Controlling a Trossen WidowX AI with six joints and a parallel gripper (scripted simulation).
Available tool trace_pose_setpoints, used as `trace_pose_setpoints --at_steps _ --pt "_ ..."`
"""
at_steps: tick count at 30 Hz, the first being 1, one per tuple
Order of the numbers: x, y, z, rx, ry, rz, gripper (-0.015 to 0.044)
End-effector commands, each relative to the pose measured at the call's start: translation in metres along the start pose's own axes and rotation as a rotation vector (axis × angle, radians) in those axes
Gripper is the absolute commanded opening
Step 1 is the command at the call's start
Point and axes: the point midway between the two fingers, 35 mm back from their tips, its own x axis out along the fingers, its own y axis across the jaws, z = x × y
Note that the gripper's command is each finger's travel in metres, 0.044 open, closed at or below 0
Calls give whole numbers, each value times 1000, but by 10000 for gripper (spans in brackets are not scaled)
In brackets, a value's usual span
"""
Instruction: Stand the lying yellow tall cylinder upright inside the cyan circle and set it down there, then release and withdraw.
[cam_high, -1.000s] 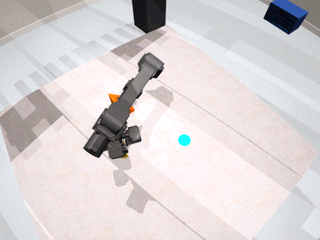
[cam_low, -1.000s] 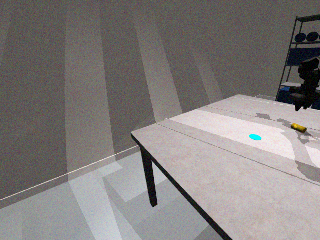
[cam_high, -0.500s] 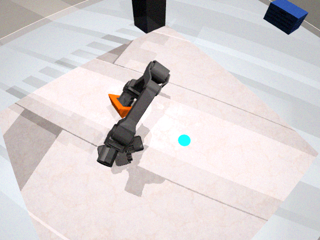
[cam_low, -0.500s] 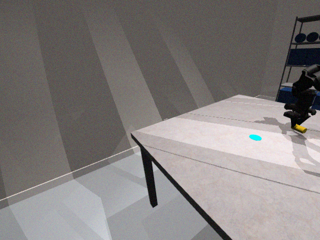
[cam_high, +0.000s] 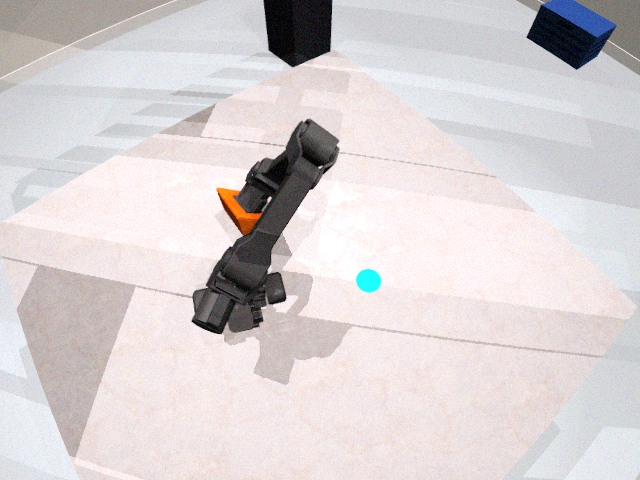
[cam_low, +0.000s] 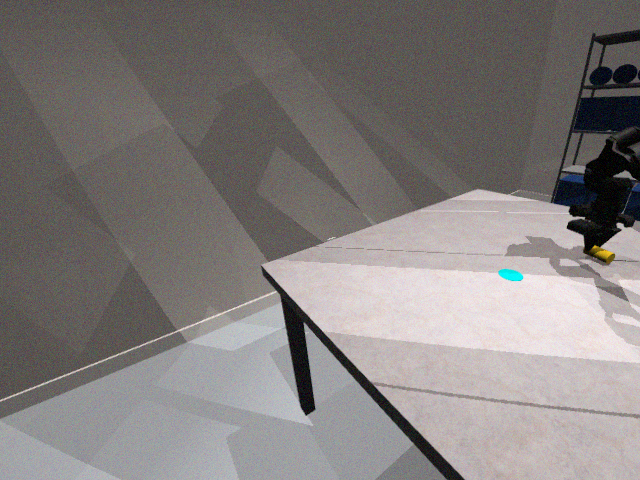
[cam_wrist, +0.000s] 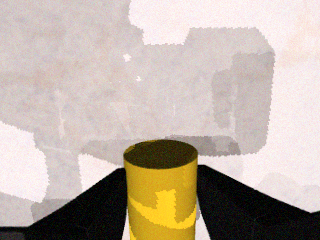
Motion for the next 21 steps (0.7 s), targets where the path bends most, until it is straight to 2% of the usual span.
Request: trace_pose_setpoints --at_steps 1,21 --pt "-10 -1 2 -3 -3 -6 105" --pt "-65 -1 2 -16 1 8 105"
